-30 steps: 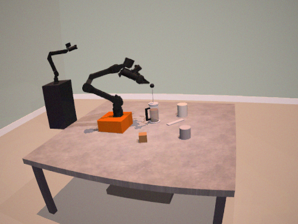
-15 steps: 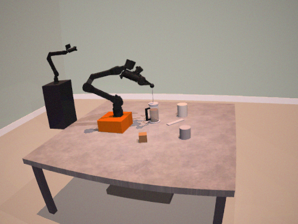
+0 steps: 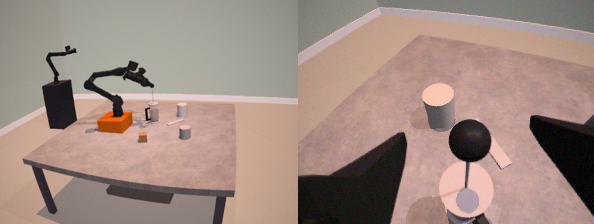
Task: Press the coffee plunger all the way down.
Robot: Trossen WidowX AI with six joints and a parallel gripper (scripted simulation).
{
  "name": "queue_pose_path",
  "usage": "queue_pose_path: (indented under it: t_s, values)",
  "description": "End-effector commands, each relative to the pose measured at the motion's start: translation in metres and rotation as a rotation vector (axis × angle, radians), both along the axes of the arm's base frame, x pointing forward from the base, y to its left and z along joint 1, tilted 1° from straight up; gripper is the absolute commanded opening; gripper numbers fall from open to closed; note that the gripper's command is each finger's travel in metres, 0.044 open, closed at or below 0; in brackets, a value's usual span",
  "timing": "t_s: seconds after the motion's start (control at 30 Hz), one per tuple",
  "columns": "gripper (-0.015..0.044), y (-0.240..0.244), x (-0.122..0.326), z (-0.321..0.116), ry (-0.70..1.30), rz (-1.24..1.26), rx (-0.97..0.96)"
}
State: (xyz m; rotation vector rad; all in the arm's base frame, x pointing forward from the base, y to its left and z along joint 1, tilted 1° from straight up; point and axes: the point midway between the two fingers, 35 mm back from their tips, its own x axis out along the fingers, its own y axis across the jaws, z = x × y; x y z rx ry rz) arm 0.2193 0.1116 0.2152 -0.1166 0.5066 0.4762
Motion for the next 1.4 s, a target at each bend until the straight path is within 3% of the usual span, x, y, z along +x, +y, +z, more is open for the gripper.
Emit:
queue_pose_path:
  t_s: [0.0, 0.4, 1.37]
  values:
    - [0.044, 0.001, 0.003, -0.007, 0.013, -0.006, -0.003]
    - [0.0128, 0.001, 0.003, -0.007, 0.013, -0.006, -0.003]
    - [0.0128, 0.004, 0.008, -0.036, 0.012, -0.006, -0.003]
